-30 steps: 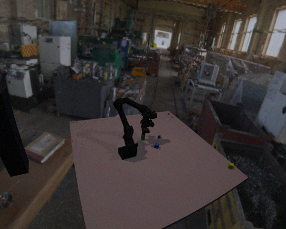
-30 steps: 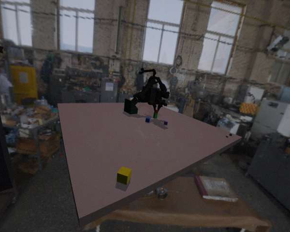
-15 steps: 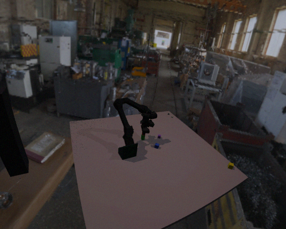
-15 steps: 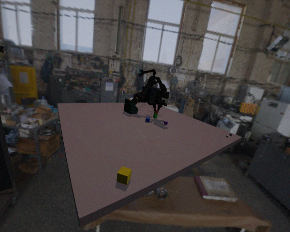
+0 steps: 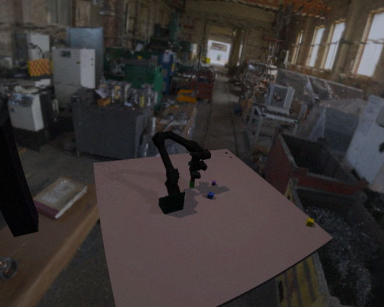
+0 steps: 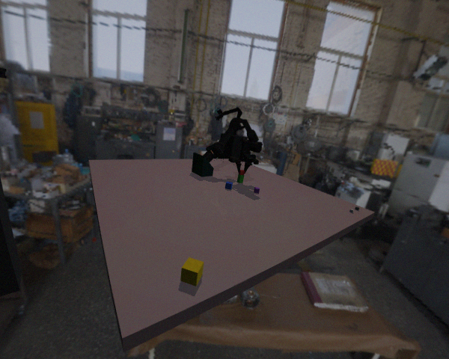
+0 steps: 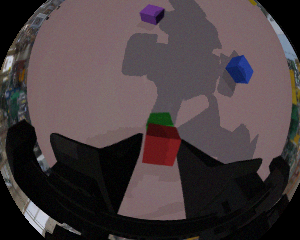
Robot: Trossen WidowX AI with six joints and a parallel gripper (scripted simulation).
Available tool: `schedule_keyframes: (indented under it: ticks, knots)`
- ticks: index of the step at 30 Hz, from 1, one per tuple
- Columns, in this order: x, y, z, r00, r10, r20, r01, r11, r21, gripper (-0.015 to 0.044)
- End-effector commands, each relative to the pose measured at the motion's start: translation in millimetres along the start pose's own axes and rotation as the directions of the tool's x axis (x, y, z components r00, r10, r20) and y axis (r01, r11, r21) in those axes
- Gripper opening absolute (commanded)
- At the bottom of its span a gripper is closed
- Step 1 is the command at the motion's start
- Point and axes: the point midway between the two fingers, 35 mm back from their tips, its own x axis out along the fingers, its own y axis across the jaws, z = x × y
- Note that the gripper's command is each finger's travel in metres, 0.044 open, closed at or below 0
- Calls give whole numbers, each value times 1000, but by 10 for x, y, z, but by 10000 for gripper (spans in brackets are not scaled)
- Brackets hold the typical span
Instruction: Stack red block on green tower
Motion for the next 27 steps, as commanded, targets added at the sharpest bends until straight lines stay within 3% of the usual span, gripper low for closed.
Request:
schedule_keyframes:
  ticks: [1,8,27]
  knots:
    - [1,2,2,1000,0,1,0,1000,2,263]
    - [1,2,2,1000,0,1,0,1000,2,440]
    - [1,2,2,1000,0,1,0,1000,2,440]
